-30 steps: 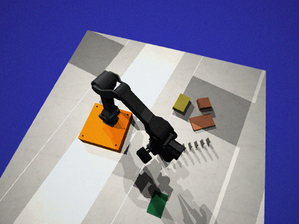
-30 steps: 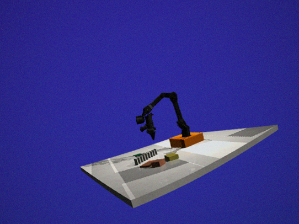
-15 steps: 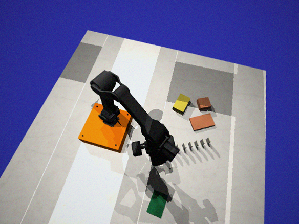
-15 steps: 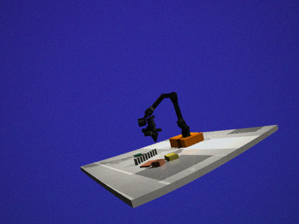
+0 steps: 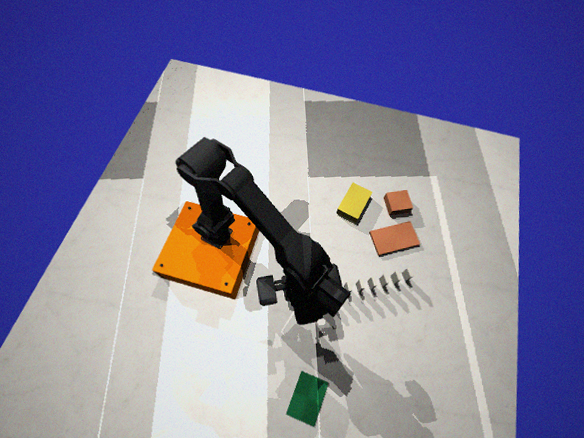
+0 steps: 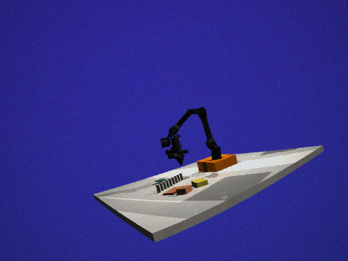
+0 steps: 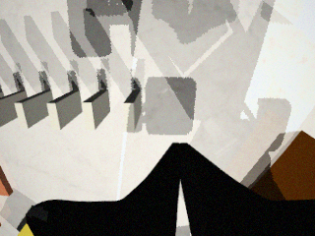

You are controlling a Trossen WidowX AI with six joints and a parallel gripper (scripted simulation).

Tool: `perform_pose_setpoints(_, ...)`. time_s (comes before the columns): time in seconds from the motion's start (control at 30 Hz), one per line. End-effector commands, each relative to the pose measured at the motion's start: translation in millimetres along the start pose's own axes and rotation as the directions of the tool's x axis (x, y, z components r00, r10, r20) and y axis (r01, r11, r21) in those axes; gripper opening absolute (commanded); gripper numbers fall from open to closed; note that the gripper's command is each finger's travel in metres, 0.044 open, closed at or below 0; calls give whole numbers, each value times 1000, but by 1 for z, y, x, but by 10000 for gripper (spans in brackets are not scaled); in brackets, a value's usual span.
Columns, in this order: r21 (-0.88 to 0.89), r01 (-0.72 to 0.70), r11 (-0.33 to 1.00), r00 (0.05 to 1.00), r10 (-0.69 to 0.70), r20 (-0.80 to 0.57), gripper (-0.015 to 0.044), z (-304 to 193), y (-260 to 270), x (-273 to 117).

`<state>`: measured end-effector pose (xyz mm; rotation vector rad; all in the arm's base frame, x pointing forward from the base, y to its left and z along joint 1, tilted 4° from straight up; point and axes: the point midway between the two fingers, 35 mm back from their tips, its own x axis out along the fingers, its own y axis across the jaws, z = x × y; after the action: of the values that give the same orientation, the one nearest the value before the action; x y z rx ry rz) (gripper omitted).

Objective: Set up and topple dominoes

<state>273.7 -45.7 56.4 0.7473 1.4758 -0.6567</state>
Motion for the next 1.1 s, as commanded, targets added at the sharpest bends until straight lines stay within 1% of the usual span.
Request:
perform_pose_setpoints(0.0, 7, 2, 1000, 1000, -2, 0, 0, 0, -1, 1)
perform_pose_setpoints(0.7, 7, 2, 1000, 1000, -2, 0, 0, 0, -1, 1)
perform_pose_setpoints(0.77, 7, 2, 1000, 1000, -2, 0, 0, 1, 0, 11)
perform_pose_setpoints(0.87, 7, 2, 1000, 1000, -2, 0, 0, 1, 2, 59)
perform_pose_setpoints(0.93, 7, 2, 1000, 1000, -2, -1, 0, -1, 0, 79)
perform_pose_setpoints(1.07, 7, 2, 1000, 1000, -2, -1, 0, -2, 0, 81)
